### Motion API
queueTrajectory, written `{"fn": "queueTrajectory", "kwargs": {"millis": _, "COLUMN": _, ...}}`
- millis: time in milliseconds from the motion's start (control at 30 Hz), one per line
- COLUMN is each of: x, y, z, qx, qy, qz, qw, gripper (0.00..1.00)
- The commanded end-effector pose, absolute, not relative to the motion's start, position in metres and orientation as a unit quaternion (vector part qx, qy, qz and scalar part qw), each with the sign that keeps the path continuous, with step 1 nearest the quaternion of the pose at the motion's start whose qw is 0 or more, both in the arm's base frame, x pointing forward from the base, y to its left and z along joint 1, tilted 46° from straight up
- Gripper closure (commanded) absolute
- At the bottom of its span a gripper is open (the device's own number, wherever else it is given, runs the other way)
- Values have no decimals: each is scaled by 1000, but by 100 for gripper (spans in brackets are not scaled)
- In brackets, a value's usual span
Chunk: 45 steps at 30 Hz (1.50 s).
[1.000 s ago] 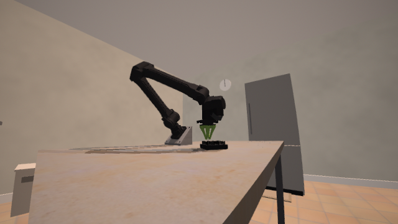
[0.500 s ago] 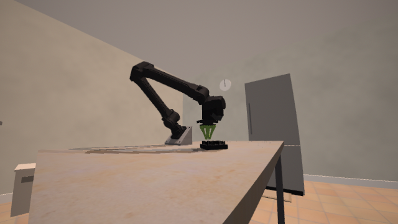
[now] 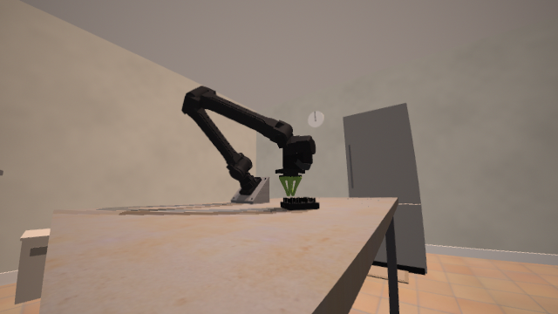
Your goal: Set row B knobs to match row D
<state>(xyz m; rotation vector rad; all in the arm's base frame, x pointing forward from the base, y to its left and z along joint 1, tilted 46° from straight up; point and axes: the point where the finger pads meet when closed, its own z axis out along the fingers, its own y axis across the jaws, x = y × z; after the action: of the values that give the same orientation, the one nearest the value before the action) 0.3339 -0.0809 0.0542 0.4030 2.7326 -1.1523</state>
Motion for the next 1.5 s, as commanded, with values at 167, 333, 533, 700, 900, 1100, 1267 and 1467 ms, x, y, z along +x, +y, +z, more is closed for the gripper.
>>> {"fn": "queueTrajectory", "kwargs": {"millis": 167, "x": 346, "y": -70, "z": 66, "qx": 135, "qy": 910, "qz": -378, "qw": 102, "gripper": 81}}
{"fn": "queueTrajectory", "kwargs": {"millis": 333, "x": 346, "y": -70, "z": 66, "qx": 135, "qy": 910, "qz": -378, "qw": 102, "gripper": 81}}
{"fn": "queueTrajectory", "kwargs": {"millis": 533, "x": 346, "y": -70, "z": 66, "qx": 135, "qy": 910, "qz": -378, "qw": 102, "gripper": 81}}
{"fn": "queueTrajectory", "kwargs": {"millis": 700, "x": 346, "y": -70, "z": 66, "qx": 135, "qy": 910, "qz": -378, "qw": 102, "gripper": 81}}
{"fn": "queueTrajectory", "kwargs": {"millis": 900, "x": 346, "y": -70, "z": 66, "qx": 135, "qy": 910, "qz": -378, "qw": 102, "gripper": 81}}
{"fn": "queueTrajectory", "kwargs": {"millis": 1100, "x": 346, "y": -70, "z": 66, "qx": 135, "qy": 910, "qz": -378, "qw": 102, "gripper": 81}}
{"fn": "queueTrajectory", "kwargs": {"millis": 1267, "x": 346, "y": -70, "z": 66, "qx": 136, "qy": 910, "qz": -378, "qw": 103, "gripper": 81}}
{"fn": "queueTrajectory", "kwargs": {"millis": 1467, "x": 352, "y": -71, "z": 68, "qx": 137, "qy": 910, "qz": -377, "qw": 104, "gripper": 81}}
